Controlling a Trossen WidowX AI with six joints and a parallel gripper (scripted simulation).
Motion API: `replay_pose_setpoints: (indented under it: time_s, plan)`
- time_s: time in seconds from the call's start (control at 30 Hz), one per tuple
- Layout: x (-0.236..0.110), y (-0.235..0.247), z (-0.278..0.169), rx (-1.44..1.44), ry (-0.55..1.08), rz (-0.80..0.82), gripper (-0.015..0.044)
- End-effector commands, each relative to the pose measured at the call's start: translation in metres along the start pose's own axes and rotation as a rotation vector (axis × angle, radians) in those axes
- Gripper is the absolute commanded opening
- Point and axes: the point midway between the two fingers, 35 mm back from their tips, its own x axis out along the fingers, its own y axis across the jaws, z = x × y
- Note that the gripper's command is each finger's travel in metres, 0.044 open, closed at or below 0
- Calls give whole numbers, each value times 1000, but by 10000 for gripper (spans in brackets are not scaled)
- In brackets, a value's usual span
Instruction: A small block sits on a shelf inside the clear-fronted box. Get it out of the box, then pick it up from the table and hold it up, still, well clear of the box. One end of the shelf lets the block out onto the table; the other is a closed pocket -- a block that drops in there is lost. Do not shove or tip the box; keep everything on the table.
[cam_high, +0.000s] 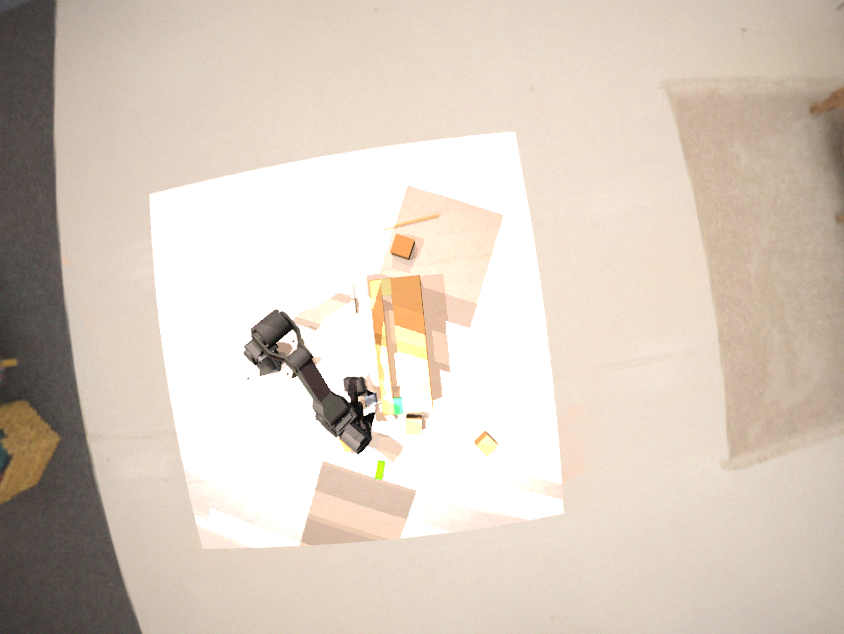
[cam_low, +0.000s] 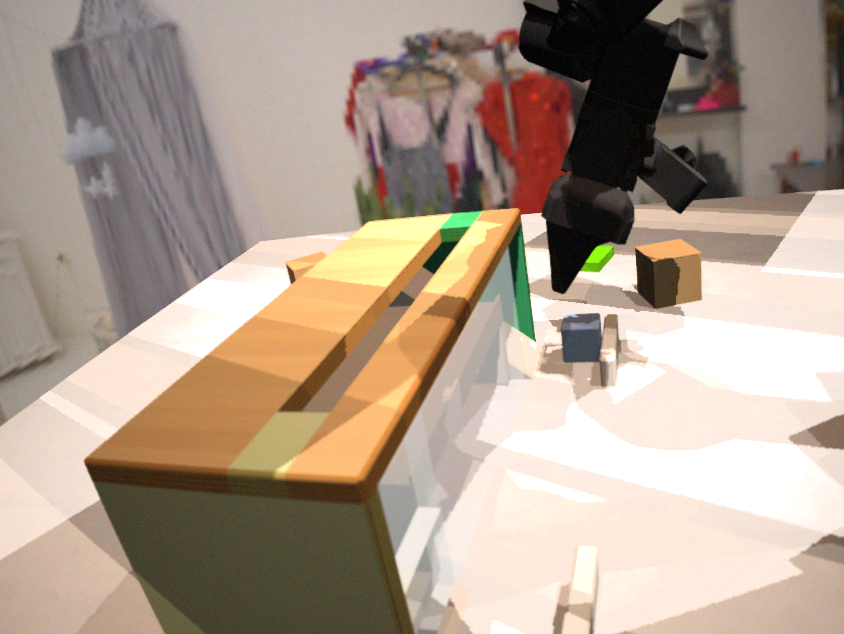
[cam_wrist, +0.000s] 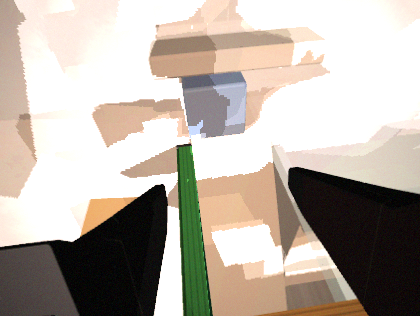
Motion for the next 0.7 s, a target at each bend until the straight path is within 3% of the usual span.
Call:
replay_pose_setpoints:
  time_s: [0.0,0.67]
  plan:
    - [5,0,3,4,5,-2,285]
    - [35,0,14,5,5,-1,285]
